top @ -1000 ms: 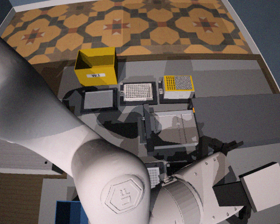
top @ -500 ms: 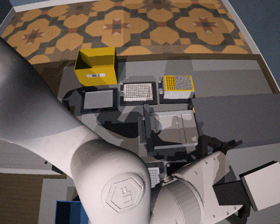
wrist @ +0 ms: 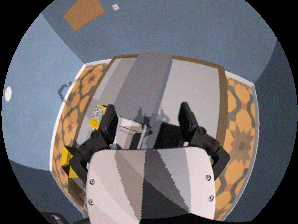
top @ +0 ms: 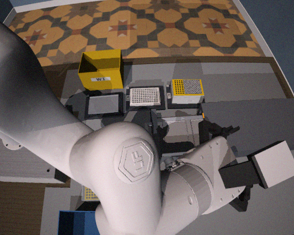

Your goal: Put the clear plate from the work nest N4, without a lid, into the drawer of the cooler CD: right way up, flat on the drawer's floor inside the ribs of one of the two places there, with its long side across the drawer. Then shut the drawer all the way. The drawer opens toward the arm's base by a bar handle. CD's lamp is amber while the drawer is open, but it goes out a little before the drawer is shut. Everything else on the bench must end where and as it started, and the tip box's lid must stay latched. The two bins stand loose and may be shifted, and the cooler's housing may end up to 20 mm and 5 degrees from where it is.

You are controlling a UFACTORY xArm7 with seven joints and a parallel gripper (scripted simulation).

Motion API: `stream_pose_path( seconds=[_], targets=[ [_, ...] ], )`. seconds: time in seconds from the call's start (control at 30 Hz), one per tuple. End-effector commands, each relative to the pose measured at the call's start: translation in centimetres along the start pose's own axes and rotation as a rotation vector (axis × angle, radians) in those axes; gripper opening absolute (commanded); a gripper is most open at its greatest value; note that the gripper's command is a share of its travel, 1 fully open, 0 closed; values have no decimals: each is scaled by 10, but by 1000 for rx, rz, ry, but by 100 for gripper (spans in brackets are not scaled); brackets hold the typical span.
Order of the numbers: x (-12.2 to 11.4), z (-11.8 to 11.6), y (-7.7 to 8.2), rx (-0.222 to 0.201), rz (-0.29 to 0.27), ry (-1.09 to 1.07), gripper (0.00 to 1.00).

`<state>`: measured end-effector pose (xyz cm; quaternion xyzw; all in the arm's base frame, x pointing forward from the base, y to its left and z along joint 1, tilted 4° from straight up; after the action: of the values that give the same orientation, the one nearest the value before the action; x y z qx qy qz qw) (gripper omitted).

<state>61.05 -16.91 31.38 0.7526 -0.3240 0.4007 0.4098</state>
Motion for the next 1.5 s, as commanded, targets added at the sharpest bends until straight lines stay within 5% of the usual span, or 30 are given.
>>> stream_pose_path(
  seconds=[0.0, 0.17, 0.23, 0.6, 0.7, 0.8, 0.87, 1.03, 1.1, 1.2, 1.27, 1.4, 1.47],
  targets=[
    [-5, -14, -3, 19, -48, -23, 100],
    [-13, -26, -6, 31, -84, -41, 100],
    [-17, -33, -7, 45, -143, -68, 100],
    [-34, -56, -11, 57, -215, -99, 100],
    [-41, -67, -12, 62, -281, -126, 100],
    [-44, -71, -12, 62, -281, -126, 100],
    [-48, -78, -12, 61, -344, -149, 100],
    [-55, -84, -12, 61, -347, -150, 100],
    [-59, -91, -12, 54, -410, -171, 100],
    [-65, -97, -12, 54, -412, -172, 100],
    [-70, -104, -12, 42, -475, -192, 100],
    [-76, -110, -11, 42, -476, -192, 100],
    [-81, -116, -10, 25, -538, -209, 100]
  ],
)
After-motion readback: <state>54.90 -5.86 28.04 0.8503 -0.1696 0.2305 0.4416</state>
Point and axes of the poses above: the point where the finger pads meet when closed, its own y axis back along the fingers, its own z axis across the jaws, x = y × z, the point moved 5 cm from there along y, back along the fingers, and after that the axes turned 9 degrees about -y, right-handed, at the moved point
